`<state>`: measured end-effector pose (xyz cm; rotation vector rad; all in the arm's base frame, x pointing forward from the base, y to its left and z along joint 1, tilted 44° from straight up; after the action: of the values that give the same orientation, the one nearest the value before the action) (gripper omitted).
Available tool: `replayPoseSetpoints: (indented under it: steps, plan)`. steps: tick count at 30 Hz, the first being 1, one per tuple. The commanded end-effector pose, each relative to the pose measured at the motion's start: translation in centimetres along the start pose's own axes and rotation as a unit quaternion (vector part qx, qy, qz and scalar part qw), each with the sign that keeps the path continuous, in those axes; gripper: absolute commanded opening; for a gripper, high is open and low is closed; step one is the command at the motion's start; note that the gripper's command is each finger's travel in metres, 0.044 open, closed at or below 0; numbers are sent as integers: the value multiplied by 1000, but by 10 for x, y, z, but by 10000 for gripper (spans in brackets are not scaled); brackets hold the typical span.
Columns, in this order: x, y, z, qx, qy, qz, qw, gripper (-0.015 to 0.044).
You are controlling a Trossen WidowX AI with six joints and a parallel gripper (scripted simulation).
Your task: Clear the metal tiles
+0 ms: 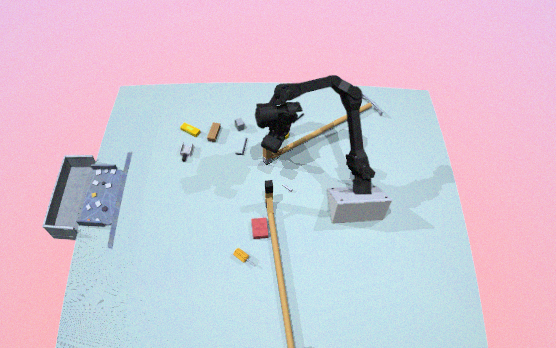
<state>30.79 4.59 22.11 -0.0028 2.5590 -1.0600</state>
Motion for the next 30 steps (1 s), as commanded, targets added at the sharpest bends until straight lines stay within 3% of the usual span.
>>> replayPoseSetpoints:
  steps: [1, 30]
  plan:
    - [2, 0, 9, 2, 1, -3, 1000, 0]
    - [12, 2, 62, 2, 0, -3, 1000, 0]
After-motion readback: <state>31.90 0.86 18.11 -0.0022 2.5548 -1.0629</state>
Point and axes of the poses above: the point midway between the two fingers, 35 mm back from their tips, its own z axis out along the fingers, its own y axis across the jaws, x = y × z, the point moved 1 cm from there along -z, back along the fingers, and after that the axes turned 13 degrees about -z, right-handed, at the moved point
